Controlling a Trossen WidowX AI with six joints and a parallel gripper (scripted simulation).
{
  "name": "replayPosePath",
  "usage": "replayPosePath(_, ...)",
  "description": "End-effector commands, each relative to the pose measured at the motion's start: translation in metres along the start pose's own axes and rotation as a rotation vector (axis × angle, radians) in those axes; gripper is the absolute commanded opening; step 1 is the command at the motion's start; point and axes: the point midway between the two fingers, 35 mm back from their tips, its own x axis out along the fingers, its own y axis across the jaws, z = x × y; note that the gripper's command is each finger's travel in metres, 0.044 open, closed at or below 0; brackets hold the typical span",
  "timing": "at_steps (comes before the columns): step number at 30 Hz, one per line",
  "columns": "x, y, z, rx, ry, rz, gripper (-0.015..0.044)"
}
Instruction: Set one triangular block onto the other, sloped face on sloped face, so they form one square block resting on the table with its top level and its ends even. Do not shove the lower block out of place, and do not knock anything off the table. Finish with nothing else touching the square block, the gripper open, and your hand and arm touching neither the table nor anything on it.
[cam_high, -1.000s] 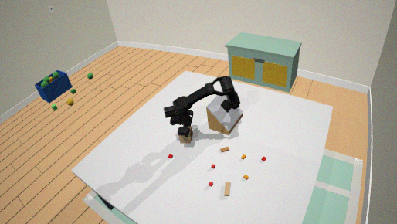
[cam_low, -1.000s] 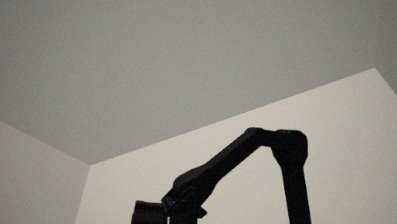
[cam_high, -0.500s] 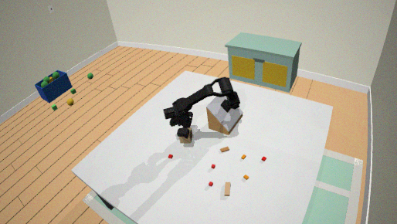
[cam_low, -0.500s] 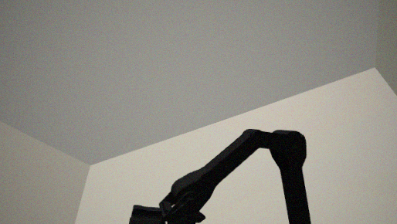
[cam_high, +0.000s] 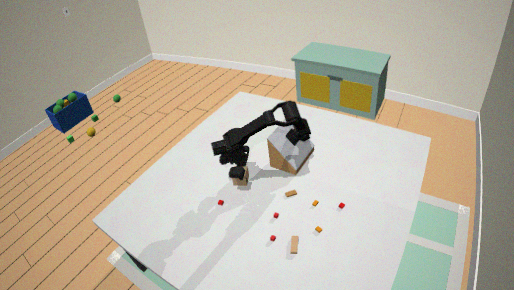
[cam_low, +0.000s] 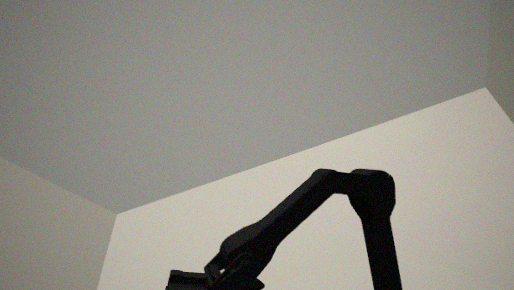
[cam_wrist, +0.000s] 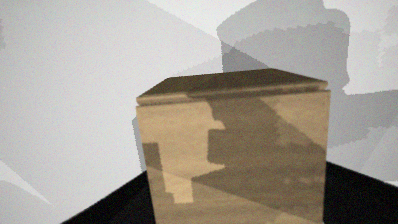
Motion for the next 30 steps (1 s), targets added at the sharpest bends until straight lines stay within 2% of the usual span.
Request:
replayPosePath(1,0.0004,0.0009,0.0001,0.006,0.001,0.005,0.0000)
replayPosePath(27,0.0019,0.0007,0.0007,0.009,0.004,0.006,0.0000)
replayPosePath(30,0.0019,-0.0001,0.0006,0.001,0.001,0.000,0.0079)
